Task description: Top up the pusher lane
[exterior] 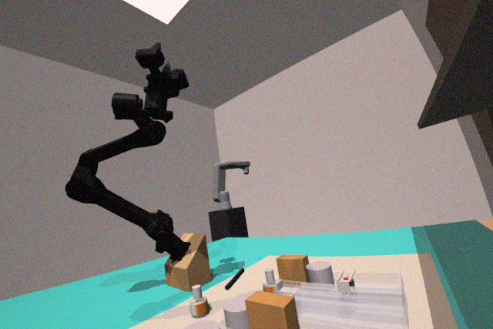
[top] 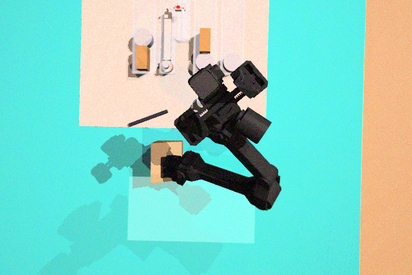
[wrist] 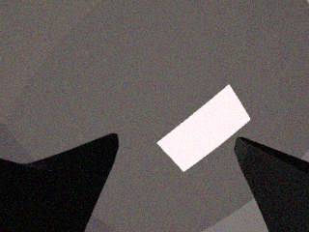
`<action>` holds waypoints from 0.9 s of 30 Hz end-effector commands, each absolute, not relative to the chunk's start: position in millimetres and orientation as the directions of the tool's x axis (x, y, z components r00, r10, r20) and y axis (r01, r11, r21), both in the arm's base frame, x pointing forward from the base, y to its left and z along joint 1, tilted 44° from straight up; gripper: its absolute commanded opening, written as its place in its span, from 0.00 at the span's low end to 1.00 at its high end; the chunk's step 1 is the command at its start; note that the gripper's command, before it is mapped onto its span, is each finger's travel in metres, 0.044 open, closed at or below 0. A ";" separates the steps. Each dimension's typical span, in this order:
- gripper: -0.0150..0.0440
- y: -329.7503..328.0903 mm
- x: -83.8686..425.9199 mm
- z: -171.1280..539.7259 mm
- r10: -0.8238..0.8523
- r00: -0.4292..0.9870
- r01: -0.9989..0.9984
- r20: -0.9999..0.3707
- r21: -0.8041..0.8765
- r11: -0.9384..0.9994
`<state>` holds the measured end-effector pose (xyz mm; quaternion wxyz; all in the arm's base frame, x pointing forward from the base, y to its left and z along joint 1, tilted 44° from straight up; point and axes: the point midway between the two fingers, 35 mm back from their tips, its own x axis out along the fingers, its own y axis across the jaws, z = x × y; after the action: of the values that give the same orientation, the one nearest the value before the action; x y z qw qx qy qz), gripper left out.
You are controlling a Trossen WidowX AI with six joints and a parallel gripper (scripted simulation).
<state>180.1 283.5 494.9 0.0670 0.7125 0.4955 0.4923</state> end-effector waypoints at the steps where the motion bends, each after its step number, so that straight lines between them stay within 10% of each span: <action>1: 0.98 284.0 182.4 493.7 0.774 0.035 0.636 0.632 0.584 -0.505; 13: 1.00 272.3 319.0 368.9 0.746 0.644 0.324 0.169 0.823 -0.466; 27: 1.00 146.3 357.8 177.8 0.177 0.776 0.491 -0.605 0.756 0.433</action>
<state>363.3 175.6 214.8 0.7346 0.6096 0.2963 -0.0314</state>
